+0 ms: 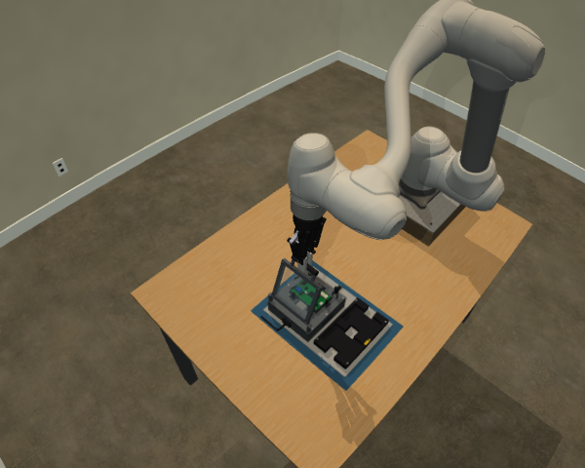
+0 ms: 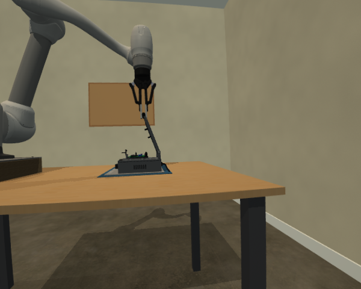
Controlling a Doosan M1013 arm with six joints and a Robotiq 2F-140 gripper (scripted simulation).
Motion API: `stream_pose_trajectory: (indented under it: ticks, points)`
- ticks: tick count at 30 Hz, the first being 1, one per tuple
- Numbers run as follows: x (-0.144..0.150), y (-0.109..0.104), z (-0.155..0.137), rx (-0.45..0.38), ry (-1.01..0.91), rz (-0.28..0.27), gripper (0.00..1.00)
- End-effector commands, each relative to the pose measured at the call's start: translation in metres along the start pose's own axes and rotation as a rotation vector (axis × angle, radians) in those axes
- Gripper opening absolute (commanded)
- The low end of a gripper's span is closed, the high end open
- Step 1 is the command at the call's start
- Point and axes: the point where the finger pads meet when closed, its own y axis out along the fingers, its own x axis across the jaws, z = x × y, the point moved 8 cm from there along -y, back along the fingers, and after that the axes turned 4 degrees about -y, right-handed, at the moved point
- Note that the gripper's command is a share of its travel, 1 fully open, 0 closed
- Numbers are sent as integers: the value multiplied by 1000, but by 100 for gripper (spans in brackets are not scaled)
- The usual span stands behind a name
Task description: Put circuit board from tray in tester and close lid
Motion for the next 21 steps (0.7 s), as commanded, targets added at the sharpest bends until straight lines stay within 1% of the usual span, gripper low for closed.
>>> stream_pose_trajectory:
  ticks: [1, 21]
  points:
    - [10, 6, -2, -5, 1, -7, 0]
    - [41, 22, -4, -5, 1, -7, 0]
